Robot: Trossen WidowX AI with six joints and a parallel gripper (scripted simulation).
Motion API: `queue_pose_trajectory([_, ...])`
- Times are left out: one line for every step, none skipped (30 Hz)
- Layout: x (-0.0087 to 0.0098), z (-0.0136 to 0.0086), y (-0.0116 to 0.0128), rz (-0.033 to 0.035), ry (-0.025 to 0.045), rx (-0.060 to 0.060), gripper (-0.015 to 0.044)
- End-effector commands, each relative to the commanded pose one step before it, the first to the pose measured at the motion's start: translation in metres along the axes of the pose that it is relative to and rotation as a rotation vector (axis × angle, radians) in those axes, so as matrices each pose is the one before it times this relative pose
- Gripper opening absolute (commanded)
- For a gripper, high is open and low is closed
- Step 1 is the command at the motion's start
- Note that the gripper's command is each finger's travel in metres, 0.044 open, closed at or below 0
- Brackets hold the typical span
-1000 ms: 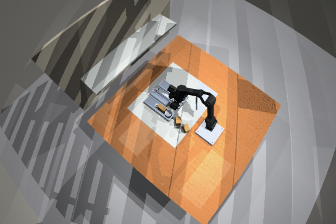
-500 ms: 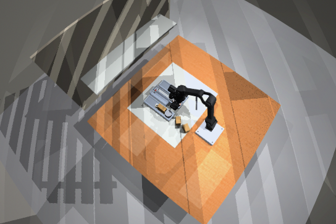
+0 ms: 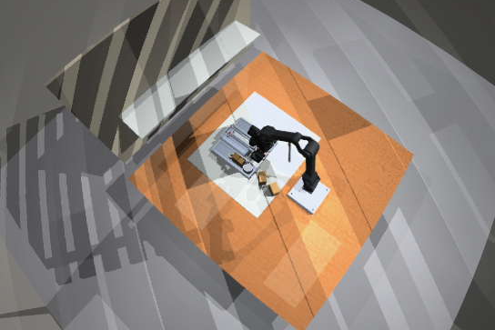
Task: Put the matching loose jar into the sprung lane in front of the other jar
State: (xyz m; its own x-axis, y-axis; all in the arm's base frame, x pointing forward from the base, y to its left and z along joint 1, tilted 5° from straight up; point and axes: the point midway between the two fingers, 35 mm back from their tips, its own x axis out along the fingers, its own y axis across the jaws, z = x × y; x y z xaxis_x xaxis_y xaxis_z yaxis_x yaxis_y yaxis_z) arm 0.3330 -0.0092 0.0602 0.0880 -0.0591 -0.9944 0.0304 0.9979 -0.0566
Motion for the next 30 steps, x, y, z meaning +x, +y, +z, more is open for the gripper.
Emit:
queue_pose_trajectory([-0.00017, -0.00115, 0.00009, -0.00311, -0.00451, -0.0042, 0.0000])
queue_pose_trajectory([0.00000, 0.00000, 0.00000, 0.00000, 0.00000, 0.0000, 0.0000])
queue_pose_trajectory([0.00000, 0.00000, 0.00000, 0.00000, 0.00000, 0.0000, 0.0000])
queue_pose_trajectory([0.00000, 0.00000, 0.00000, 0.00000, 0.00000, 0.0000, 0.0000])
queue_pose_trajectory([0.00000, 0.00000, 0.00000, 0.00000, 0.00000, 0.0000, 0.0000])
queue_pose_trajectory([0.00000, 0.00000, 0.00000, 0.00000, 0.00000, 0.0000, 0.0000])
queue_pose_trajectory([0.00000, 0.00000, 0.00000, 0.00000, 0.00000, 0.0000, 0.0000])
queue_pose_trajectory([0.00000, 0.00000, 0.00000, 0.00000, 0.00000, 0.0000, 0.0000])
queue_pose_trajectory([0.00000, 0.00000, 0.00000, 0.00000, 0.00000, 0.0000, 0.0000])
queue_pose_trajectory([0.00000, 0.00000, 0.00000, 0.00000, 0.00000, 0.0000, 0.0000])
queue_pose_trajectory([0.00012, 0.00064, 0.00005, 0.00000, -0.00006, 0.0000, 0.0026])
queue_pose_trajectory([0.00000, 0.00000, 0.00000, 0.00000, 0.00000, 0.0000, 0.0052])
queue_pose_trajectory([0.00000, 0.00000, 0.00000, 0.00000, 0.00000, 0.0000, 0.0079])
queue_pose_trajectory([0.00000, 0.00000, 0.00000, 0.00000, 0.00000, 0.0000, 0.0105])
queue_pose_trajectory([0.00000, 0.00000, 0.00000, 0.00000, 0.00000, 0.0000, 0.0131])
queue_pose_trajectory([0.00000, 0.00000, 0.00000, 0.00000, 0.00000, 0.0000, 0.0158])
queue_pose_trajectory([0.00000, 0.00000, 0.00000, 0.00000, 0.00000, 0.0000, 0.0184])
queue_pose_trajectory([0.00000, 0.00000, 0.00000, 0.00000, 0.00000, 0.0000, 0.0210])
queue_pose_trajectory([0.00000, 0.00000, 0.00000, 0.00000, 0.00000, 0.0000, 0.0236])
queue_pose_trajectory([0.00000, 0.00000, 0.00000, 0.00000, 0.00000, 0.0000, 0.0262])
queue_pose_trajectory([0.00000, 0.00000, 0.00000, 0.00000, 0.00000, 0.0000, 0.0281])
queue_pose_trajectory([0.00000, 0.00000, 0.00000, 0.00000, 0.00000, 0.0000, 0.0281])
queue_pose_trajectory([0.00000, 0.00000, 0.00000, 0.00000, 0.00000, 0.0000, 0.0281])
queue_pose_trajectory([-0.00082, 0.00004, 0.00002, 0.00001, -0.00001, 0.0000, 0.0281])
queue_pose_trajectory([-0.00171, 0.00007, 0.00003, 0.00001, -0.00001, 0.0000, 0.0281])
queue_pose_trajectory([-0.00220, 0.00007, 0.00004, 0.00002, -0.00002, 0.0000, 0.0281])
queue_pose_trajectory([-0.00288, 0.00007, 0.00005, 0.00002, -0.00002, 0.0000, 0.0281])
queue_pose_trajectory([-0.00378, 0.00004, 0.00007, 0.00003, -0.00002, 0.0000, 0.0281])
queue_pose_trajectory([-0.00450, -0.00002, 0.00008, 0.00004, -0.00002, 0.0000, 0.0281])
queue_pose_trajectory([-0.00233, -0.00004, 0.00004, 0.00002, 0.00000, 0.0000, 0.0281])
